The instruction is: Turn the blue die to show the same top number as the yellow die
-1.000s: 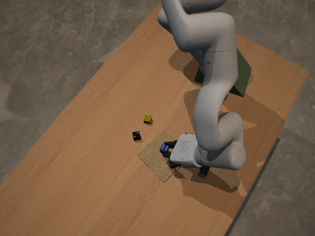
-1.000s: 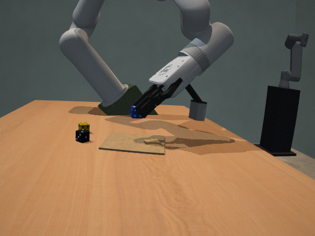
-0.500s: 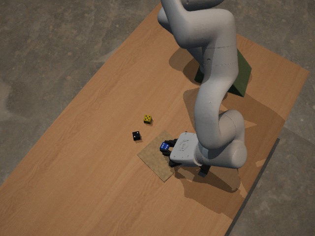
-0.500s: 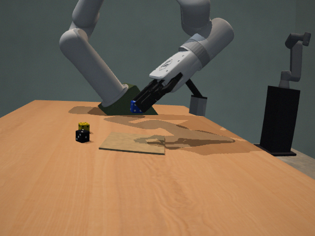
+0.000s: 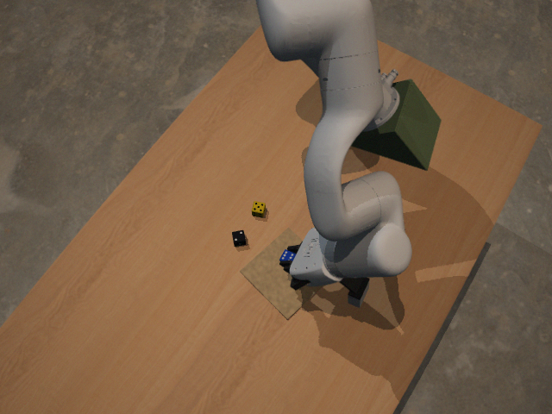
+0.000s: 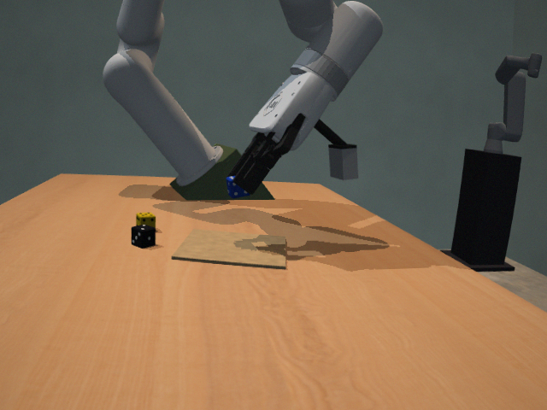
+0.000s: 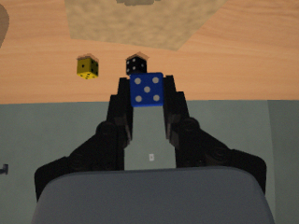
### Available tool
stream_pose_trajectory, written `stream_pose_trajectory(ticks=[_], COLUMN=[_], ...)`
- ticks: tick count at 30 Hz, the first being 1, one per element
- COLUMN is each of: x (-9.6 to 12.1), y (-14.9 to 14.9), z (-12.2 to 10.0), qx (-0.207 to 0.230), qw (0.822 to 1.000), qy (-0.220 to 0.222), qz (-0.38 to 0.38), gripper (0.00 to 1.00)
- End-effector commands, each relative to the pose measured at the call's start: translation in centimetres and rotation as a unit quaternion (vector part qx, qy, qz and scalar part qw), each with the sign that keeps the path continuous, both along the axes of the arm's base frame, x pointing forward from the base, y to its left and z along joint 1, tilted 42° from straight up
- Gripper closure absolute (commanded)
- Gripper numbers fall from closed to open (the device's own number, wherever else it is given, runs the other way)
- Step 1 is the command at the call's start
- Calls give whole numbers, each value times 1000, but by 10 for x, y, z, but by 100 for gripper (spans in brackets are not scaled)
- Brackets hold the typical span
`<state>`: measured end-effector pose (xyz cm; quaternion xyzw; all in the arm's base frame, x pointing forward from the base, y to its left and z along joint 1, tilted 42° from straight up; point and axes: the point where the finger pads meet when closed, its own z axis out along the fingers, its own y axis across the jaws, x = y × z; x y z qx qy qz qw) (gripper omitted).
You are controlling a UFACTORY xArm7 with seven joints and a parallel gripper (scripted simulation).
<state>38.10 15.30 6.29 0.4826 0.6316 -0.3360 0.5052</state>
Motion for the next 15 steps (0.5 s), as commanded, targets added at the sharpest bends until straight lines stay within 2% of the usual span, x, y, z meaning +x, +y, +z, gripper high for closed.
stream_pose_trajectory(ticks=[1,4,7,9,13,15], x=[0,1,1,1,1,0], y=[1,1,0,0,0,-1], z=[3,3,5,5,5,7], qx=[24,39,79,79,136,147], qw=[1000,999,996,996,990,988], qy=[7,12,26,26,44,48], qz=[6,7,9,9,13,14], gripper=[79,79,79,79,79,79])
